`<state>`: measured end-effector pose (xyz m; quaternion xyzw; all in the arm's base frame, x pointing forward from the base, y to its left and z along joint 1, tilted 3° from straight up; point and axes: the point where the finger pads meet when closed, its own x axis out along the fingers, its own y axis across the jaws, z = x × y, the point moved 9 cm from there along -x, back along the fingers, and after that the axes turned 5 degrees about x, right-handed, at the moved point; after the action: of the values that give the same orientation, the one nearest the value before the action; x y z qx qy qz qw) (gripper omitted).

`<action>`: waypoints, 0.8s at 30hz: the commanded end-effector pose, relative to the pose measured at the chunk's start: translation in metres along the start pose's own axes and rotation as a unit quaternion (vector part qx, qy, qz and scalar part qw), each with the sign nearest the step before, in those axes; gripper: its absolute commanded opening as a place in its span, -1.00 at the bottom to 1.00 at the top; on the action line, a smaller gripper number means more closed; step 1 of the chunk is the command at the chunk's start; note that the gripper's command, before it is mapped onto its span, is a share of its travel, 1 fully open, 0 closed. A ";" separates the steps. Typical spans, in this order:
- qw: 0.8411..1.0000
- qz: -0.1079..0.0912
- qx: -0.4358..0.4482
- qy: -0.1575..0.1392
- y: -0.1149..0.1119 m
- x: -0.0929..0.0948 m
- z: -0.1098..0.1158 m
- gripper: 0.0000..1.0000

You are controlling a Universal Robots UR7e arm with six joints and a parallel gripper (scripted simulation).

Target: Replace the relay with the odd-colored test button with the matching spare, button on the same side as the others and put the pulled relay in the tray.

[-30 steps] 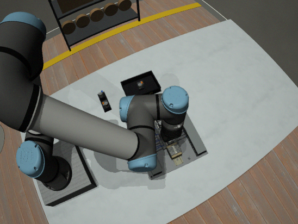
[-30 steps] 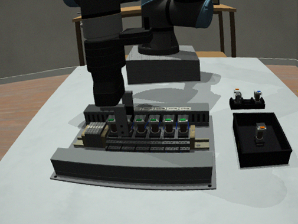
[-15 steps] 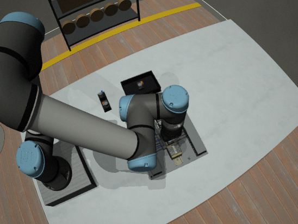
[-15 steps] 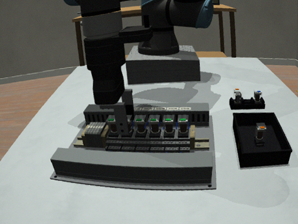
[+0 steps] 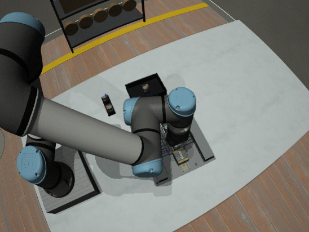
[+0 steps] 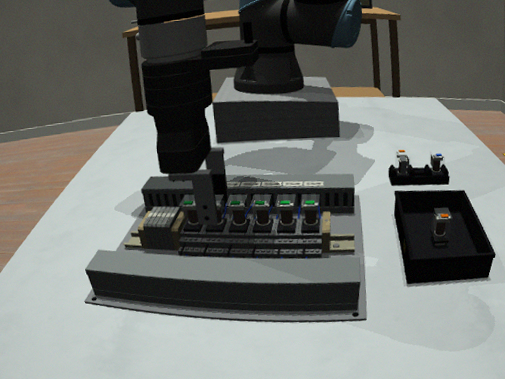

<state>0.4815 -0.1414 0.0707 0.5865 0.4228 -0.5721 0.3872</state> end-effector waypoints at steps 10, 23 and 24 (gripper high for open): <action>1.000 0.001 0.000 0.000 0.000 -0.005 0.000 1.00; 1.000 0.001 0.000 0.000 0.000 -0.007 0.000 1.00; 1.000 0.001 0.000 0.000 0.000 -0.008 0.000 1.00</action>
<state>0.4814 -0.1416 0.0756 0.5865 0.4230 -0.5722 0.3869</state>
